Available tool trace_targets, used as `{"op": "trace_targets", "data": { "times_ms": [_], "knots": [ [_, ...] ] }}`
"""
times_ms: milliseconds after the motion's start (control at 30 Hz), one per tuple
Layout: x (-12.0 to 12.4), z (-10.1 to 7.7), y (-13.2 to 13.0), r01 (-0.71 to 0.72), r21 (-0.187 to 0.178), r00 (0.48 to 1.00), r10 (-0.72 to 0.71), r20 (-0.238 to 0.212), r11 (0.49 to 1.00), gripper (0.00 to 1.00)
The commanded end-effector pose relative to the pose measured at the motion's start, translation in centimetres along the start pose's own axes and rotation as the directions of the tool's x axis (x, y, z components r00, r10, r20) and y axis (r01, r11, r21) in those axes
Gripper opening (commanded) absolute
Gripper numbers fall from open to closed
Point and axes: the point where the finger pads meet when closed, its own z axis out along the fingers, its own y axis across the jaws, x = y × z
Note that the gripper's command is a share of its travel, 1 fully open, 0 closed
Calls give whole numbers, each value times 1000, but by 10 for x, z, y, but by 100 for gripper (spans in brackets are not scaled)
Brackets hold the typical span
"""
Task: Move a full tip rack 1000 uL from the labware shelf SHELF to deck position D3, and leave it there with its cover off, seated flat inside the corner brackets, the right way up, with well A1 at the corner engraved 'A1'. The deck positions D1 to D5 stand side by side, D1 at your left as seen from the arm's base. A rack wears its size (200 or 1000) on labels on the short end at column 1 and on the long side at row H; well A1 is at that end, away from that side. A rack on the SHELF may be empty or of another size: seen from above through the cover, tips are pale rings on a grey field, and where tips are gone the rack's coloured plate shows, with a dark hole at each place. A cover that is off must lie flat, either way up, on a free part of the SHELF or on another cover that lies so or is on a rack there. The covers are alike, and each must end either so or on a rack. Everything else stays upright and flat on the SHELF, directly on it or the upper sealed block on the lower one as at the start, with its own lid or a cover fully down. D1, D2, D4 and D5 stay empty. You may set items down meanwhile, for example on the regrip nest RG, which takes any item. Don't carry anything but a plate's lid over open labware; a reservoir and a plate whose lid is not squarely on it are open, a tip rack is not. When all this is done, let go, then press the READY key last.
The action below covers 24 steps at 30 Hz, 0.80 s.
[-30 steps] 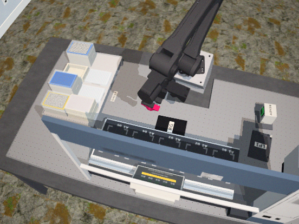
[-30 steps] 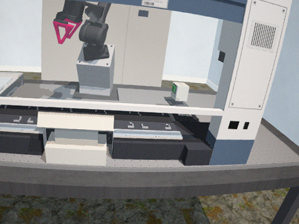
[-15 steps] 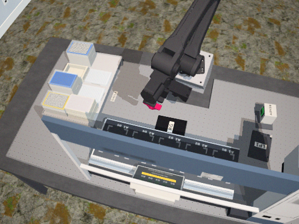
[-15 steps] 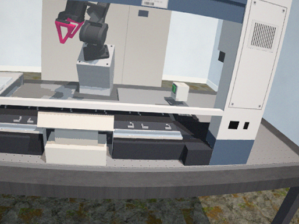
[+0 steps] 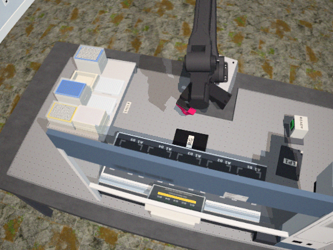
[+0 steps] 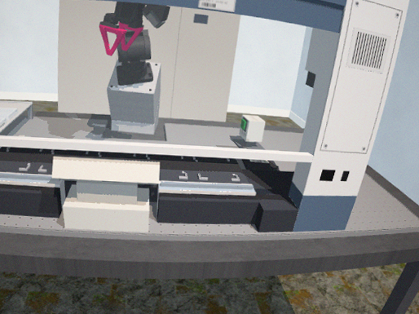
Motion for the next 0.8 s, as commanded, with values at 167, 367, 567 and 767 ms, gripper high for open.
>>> {"op": "trace_targets", "data": {
  "times_ms": [167, 367, 567, 767],
  "knots": [
    [-10, -6, 17, -270, -16, 962, 270, 31, 963, 100],
    [-13, -6, 13, -387, -16, 920, 387, 62, 922, 100],
    [-13, -6, 13, -458, -25, 886, 459, 72, 889, 100],
    [-13, -6, 12, -559, -39, 824, 560, 86, 828, 100]
  ]
}}
